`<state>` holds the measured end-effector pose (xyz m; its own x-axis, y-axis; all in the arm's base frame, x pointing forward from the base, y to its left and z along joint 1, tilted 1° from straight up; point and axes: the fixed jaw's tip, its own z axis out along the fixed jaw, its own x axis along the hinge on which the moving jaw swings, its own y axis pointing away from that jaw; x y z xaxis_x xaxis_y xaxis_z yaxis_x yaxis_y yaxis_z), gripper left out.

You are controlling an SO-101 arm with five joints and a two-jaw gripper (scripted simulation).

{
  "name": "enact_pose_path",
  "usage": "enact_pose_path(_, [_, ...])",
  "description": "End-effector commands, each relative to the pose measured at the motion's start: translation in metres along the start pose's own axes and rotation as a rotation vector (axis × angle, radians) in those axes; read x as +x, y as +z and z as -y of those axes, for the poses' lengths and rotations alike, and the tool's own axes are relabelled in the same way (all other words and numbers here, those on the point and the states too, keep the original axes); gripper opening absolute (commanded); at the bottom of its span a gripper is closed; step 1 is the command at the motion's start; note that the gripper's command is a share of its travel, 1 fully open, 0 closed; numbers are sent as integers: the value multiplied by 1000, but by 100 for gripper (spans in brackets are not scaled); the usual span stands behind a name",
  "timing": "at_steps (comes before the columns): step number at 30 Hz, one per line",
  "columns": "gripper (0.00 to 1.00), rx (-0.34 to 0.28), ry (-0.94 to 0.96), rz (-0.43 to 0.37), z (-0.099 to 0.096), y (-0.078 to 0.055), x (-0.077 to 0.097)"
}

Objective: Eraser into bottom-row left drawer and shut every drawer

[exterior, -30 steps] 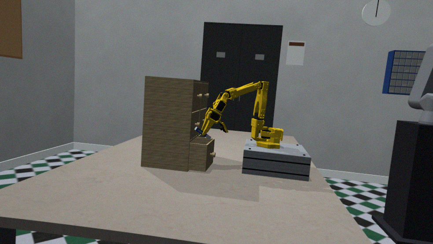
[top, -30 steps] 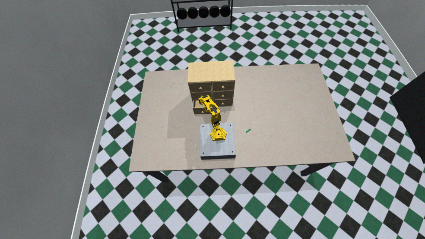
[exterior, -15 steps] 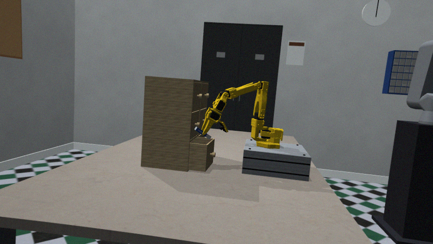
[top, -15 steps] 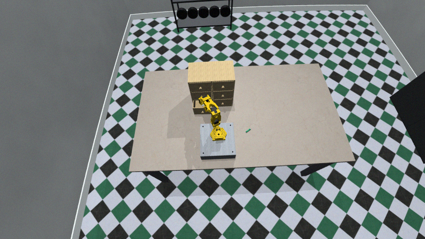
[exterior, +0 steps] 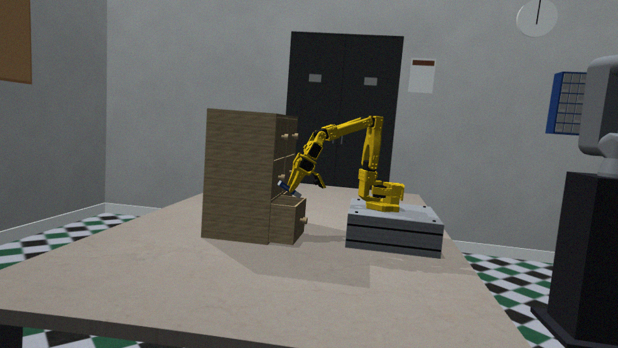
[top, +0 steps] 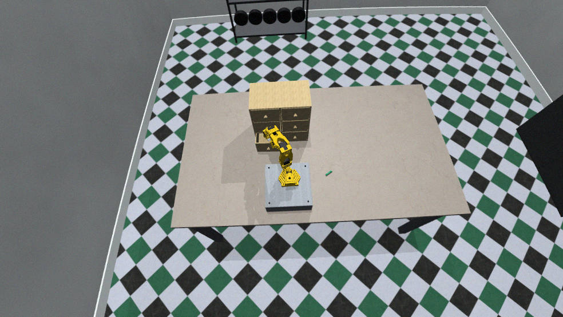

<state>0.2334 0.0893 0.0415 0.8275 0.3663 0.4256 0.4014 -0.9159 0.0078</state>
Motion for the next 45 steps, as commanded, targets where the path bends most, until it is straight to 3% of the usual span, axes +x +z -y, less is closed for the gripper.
enact_pose_path(1, [0,2,3,-76,1,-9,18])
enact_pose_path(22, [0,2,3,-66,1,-8,16])
enact_pose_path(30, [0,0,7,-66,0,18,-2])
enact_pose_path(39, [0,0,7,-66,0,18,-2])
enact_pose_path(45, [0,-1,9,-76,0,28,-11])
